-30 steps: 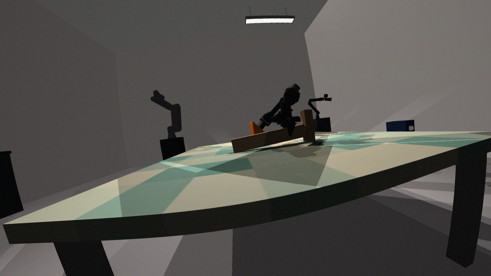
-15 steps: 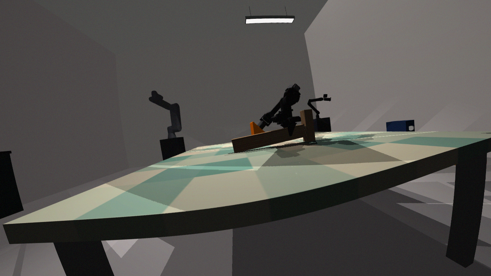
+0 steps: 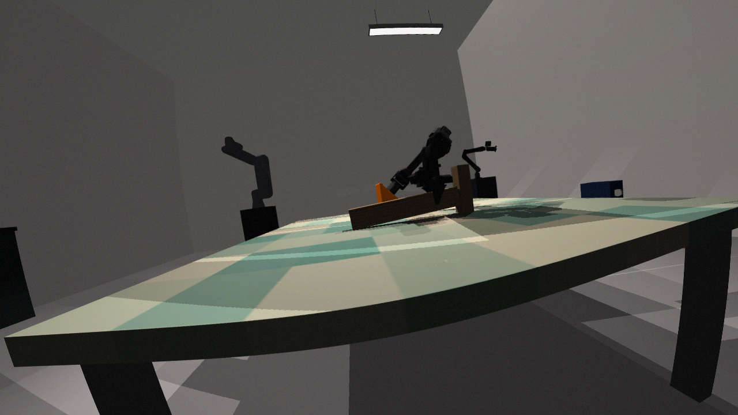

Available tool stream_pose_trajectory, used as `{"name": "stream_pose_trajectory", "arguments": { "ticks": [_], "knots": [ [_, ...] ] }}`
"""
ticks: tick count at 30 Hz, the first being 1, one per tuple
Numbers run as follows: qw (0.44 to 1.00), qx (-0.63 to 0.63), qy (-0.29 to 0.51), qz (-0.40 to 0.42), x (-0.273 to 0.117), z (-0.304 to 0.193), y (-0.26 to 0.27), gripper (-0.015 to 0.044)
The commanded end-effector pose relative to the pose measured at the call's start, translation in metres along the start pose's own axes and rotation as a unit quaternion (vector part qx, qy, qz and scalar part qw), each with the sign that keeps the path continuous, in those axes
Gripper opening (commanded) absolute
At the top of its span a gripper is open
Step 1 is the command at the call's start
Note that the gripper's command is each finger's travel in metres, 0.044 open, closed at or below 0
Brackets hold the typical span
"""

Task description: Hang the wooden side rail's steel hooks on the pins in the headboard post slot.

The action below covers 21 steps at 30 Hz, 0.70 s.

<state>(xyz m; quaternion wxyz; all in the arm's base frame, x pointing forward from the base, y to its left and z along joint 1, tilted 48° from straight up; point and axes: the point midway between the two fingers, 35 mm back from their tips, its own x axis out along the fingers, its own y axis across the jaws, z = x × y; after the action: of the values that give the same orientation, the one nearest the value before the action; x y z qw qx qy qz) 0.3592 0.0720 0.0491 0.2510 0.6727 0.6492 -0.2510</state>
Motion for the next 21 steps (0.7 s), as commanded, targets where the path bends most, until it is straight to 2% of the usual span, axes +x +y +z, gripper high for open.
{"name": "stream_pose_trajectory", "arguments": {
  "ticks": [1, 21],
  "knots": [
    [1.000, 0.000, 0.000, 0.005, -0.0029, -0.0018, 0.0024, 0.0000],
    [1.000, 0.000, 0.000, 0.005, -0.0014, -0.0031, 0.0022, 0.0000]
  ]
}}
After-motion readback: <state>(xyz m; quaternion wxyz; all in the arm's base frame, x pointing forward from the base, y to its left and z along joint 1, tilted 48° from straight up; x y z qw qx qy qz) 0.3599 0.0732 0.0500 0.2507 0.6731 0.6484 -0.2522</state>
